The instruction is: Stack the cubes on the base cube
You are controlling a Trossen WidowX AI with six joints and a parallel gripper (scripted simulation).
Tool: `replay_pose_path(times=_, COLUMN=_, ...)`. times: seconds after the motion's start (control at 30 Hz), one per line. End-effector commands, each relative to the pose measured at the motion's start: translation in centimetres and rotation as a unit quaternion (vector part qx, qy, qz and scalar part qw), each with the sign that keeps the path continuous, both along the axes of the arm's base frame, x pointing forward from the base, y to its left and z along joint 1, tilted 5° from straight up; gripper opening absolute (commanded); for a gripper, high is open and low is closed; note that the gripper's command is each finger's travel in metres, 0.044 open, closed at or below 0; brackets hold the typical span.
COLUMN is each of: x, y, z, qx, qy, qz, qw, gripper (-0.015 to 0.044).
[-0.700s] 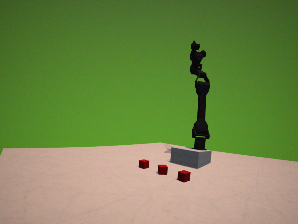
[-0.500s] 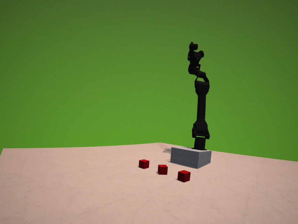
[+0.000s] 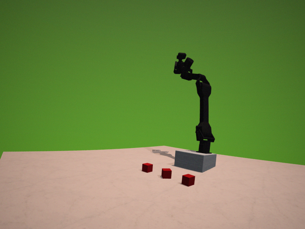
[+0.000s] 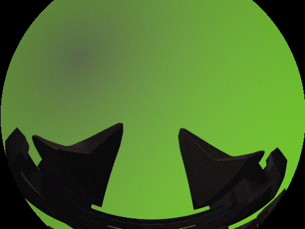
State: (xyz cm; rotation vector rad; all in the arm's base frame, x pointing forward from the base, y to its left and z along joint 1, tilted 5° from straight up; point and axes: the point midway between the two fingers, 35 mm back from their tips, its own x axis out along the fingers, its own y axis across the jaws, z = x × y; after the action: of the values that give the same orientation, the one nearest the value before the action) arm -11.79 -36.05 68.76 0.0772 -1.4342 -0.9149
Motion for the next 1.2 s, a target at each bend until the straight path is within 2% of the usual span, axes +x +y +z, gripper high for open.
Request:
replay_pose_path(times=0.0, x=1.8, y=-3.8, z=-2.8, qx=0.060, qy=-0.018, qz=0.031, qw=0.998, gripper=0.0265)
replay_pose_path(times=0.3, x=9.1, y=-10.8, z=-10.2, qx=0.207, qy=-0.038, qz=0.114, qw=0.971, gripper=0.0265)
replay_pose_path(times=0.6, x=18.5, y=-14.4, z=-18.8, qx=0.353, qy=-0.027, qz=0.189, qw=0.916, gripper=0.0265)
replay_pose_path(times=0.87, x=27.4, y=-14.2, z=-26.9, qx=0.476, qy=0.010, qz=0.244, qw=0.845, gripper=0.0265)
replay_pose_path(times=1.17, x=36.6, y=-10.1, z=-36.0, qx=0.598, qy=0.078, qz=0.287, qw=0.745, gripper=0.0265)
